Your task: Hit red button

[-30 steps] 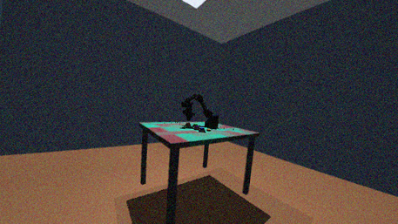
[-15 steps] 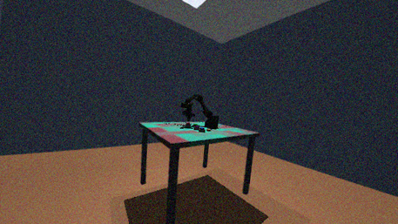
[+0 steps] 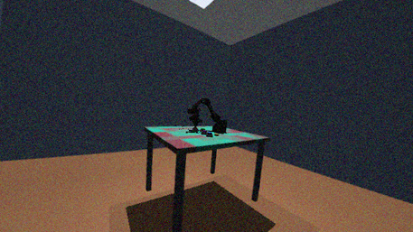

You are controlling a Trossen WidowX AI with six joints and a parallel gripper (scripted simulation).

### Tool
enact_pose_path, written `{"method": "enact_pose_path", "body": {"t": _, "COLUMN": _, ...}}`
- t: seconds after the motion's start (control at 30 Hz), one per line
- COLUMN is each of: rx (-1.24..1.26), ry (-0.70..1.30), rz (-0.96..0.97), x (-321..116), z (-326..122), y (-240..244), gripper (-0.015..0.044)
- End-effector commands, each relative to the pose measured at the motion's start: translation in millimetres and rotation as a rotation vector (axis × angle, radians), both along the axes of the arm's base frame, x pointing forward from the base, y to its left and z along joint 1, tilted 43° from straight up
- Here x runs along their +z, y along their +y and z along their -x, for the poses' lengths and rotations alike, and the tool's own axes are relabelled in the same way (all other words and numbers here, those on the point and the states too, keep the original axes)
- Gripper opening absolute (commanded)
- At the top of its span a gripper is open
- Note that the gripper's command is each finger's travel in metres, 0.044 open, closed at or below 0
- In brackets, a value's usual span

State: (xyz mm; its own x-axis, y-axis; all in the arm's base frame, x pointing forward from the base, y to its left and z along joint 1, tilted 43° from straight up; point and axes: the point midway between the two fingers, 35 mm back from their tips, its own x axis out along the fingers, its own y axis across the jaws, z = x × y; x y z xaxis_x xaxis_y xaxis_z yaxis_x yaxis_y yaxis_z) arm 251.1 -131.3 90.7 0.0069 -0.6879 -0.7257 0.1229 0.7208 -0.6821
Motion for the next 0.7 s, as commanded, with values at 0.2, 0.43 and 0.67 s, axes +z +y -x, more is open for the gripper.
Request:
{"method": "enact_pose_path", "body": {"t": 0.2, "rx": 0.001, "ry": 0.011, "rz": -0.001, "x": -3.2, "z": 1.1, "y": -1.4, "gripper": 0.002}}
{"method": "enact_pose_path", "body": {"t": 0.43, "rx": 0.001, "ry": 0.011, "rz": -0.001, "x": -3.2, "z": 1.1, "y": -1.4, "gripper": 0.002}}
{"method": "enact_pose_path", "body": {"t": 0.67, "rx": 0.001, "ry": 0.01, "rz": -0.002, "x": 18.7, "z": 0.8, "y": 19.5, "gripper": 0.002}}
